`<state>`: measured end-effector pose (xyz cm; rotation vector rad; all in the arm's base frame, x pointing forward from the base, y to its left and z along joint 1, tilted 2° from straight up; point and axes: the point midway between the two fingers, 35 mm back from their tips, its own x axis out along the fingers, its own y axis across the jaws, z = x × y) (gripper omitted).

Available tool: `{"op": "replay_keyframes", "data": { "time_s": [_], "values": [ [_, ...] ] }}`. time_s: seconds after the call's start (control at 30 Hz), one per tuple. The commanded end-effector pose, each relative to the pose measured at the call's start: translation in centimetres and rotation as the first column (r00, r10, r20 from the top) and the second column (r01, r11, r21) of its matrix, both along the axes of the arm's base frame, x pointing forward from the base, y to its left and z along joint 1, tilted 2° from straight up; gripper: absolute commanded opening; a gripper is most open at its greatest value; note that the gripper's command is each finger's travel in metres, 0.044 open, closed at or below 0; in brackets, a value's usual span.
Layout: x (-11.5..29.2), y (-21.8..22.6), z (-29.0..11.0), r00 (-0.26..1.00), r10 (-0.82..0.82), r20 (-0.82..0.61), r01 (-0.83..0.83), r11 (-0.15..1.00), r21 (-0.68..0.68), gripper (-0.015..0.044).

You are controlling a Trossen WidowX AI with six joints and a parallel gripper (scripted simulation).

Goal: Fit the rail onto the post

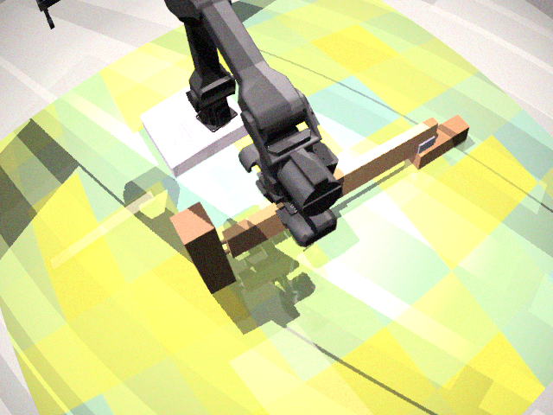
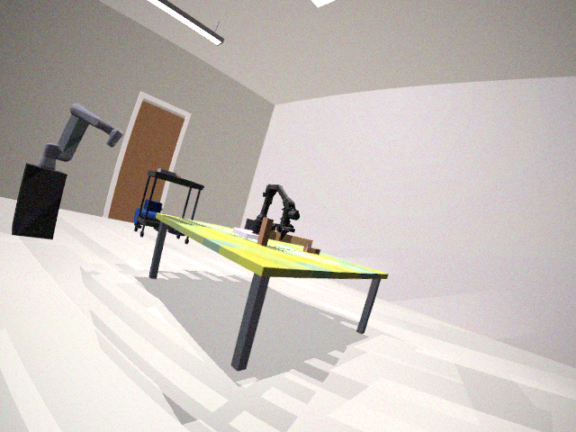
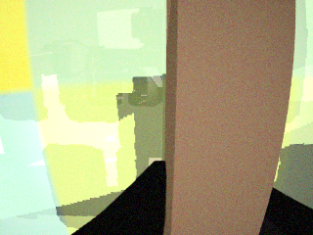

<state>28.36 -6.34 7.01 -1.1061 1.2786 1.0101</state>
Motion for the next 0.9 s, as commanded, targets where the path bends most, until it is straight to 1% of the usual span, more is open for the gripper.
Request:
{"op": "replay_keyframes", "data": {
  "time_s": [0.0,0.87],
  "values": [
    [0.13,0.13,-0.08,1.000,-0.002,0.002,0.002,1.000,-0.003,0.0000],
    [0.01,0.11,0.00,1.000,-0.002,0.002,0.002,1.000,-0.003,0.0000]
  ]
}}
